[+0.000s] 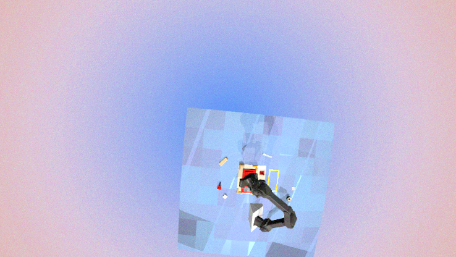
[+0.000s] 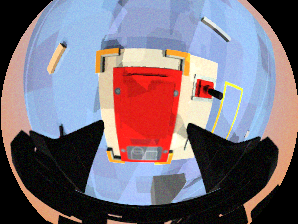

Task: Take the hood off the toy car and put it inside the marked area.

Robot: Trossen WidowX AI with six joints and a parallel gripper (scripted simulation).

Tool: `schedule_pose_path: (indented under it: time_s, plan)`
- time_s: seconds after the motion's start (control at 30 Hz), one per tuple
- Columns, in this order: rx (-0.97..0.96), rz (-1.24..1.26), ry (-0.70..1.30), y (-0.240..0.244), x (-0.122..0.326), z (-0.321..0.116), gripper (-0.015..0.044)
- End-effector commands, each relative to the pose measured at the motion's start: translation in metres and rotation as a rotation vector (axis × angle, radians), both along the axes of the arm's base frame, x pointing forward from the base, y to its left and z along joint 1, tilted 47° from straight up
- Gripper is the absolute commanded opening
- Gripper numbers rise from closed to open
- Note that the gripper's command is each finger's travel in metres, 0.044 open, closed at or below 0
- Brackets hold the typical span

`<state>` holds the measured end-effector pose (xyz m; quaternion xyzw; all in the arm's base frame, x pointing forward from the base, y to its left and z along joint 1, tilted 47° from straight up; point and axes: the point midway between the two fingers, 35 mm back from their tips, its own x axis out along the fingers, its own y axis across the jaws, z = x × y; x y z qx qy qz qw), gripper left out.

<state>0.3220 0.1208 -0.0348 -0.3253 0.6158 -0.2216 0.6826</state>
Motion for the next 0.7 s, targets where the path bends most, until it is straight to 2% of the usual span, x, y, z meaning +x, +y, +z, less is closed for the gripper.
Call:
schedule_pose_path:
  time_s: [0.0, 0.67]
  plan:
    - [-0.006, 0.005, 0.001, -0.0026, 0.0005, -0.0023, 0.0440]
    - [-0.006, 0.005, 0.001, -0.0121, 0.0023, -0.0120, 0.0440]
